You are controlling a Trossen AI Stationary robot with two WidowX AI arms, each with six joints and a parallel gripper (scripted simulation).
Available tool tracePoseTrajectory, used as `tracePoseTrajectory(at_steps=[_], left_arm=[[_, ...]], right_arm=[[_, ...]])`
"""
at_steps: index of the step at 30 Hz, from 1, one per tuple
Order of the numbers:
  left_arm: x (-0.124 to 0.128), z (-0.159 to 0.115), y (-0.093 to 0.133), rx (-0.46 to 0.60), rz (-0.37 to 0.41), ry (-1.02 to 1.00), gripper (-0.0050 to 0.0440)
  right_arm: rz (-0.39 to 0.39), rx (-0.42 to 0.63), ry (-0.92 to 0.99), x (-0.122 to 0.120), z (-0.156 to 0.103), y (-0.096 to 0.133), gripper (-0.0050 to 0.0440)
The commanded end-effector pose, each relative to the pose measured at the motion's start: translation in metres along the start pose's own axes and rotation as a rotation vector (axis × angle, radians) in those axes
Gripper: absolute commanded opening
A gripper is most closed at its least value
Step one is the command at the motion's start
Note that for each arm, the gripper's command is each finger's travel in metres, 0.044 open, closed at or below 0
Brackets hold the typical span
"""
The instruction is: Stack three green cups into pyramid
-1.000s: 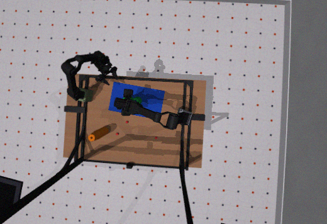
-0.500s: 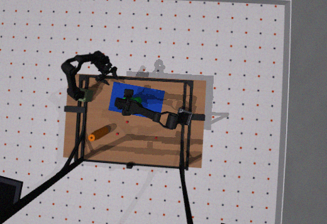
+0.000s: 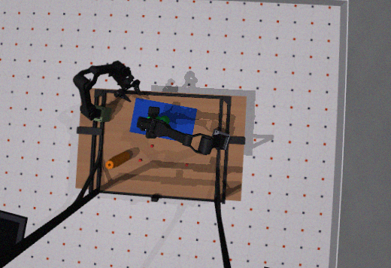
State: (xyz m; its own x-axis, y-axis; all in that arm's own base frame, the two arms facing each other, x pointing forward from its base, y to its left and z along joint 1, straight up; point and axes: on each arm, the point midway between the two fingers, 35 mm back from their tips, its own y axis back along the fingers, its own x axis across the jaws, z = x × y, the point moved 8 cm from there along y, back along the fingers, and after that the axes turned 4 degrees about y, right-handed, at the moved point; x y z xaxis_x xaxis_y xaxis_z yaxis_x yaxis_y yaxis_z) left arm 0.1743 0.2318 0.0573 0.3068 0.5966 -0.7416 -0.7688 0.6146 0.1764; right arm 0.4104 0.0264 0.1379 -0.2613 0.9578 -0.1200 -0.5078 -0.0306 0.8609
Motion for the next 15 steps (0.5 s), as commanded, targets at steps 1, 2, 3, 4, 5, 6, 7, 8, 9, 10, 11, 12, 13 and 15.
tracePoseTrajectory(at_steps=[1, 2, 3, 4, 5, 6, 7, 8, 9, 10, 11, 12, 13, 15], left_arm=[[0.0006, -0.0005, -0.0005, -0.004, -0.001, 0.002, 0.0440], [0.0006, -0.0005, -0.0005, -0.004, -0.001, 0.002, 0.0440], [0.0006, -0.0005, -0.0005, -0.004, -0.001, 0.002, 0.0440], [0.0006, -0.0005, -0.0005, -0.004, -0.001, 0.002, 0.0440], [0.0006, -0.0005, -0.0005, -0.004, -0.001, 0.002, 0.0440], [0.0006, -0.0005, -0.0005, -0.004, -0.001, 0.002, 0.0440], [0.0006, -0.0005, -0.0005, -0.004, -0.001, 0.002, 0.0440], [0.0006, -0.0005, -0.0005, -0.004, -0.001, 0.002, 0.0440], [0.0006, -0.0005, -0.0005, -0.004, -0.001, 0.002, 0.0440], [0.0006, -0.0005, -0.0005, -0.004, -0.001, 0.002, 0.0440], [0.0006, -0.0005, -0.0005, -0.004, -0.001, 0.002, 0.0440], [0.0006, -0.0005, -0.0005, -0.004, -0.001, 0.002, 0.0440], [0.0006, -0.0005, -0.0005, -0.004, -0.001, 0.002, 0.0440], [0.0006, -0.0005, -0.0005, -0.004, -0.001, 0.002, 0.0440]], right_arm=[[0.000, 0.001, 0.000, -0.0002, -0.0001, 0.0001, 0.0033], [0.000, 0.001, 0.000, -0.0002, -0.0001, 0.0001, 0.0040], [0.000, 0.001, 0.000, -0.0002, -0.0001, 0.0001, 0.0047], [0.000, 0.001, 0.000, -0.0002, -0.0001, 0.0001, 0.0053], [0.000, 0.001, 0.000, -0.0002, -0.0001, 0.0001, 0.0060], [0.000, 0.001, 0.000, -0.0002, -0.0001, 0.0001, 0.0067], [0.000, 0.001, 0.000, -0.0002, -0.0001, 0.0001, 0.0073], [0.000, 0.001, 0.000, -0.0002, -0.0001, 0.0001, 0.0080], [0.000, 0.001, 0.000, -0.0002, -0.0001, 0.0001, 0.0087], [0.000, 0.001, 0.000, -0.0002, -0.0001, 0.0001, 0.0093], [0.000, 0.001, 0.000, -0.0002, -0.0001, 0.0001, 0.0100], [0.000, 0.001, 0.000, -0.0002, -0.0001, 0.0001, 0.0100], [0.000, 0.001, 0.000, -0.0002, -0.0001, 0.0001, 0.0100], [0.000, 0.001, 0.000, -0.0002, -0.0001, 0.0001, 0.0113]])
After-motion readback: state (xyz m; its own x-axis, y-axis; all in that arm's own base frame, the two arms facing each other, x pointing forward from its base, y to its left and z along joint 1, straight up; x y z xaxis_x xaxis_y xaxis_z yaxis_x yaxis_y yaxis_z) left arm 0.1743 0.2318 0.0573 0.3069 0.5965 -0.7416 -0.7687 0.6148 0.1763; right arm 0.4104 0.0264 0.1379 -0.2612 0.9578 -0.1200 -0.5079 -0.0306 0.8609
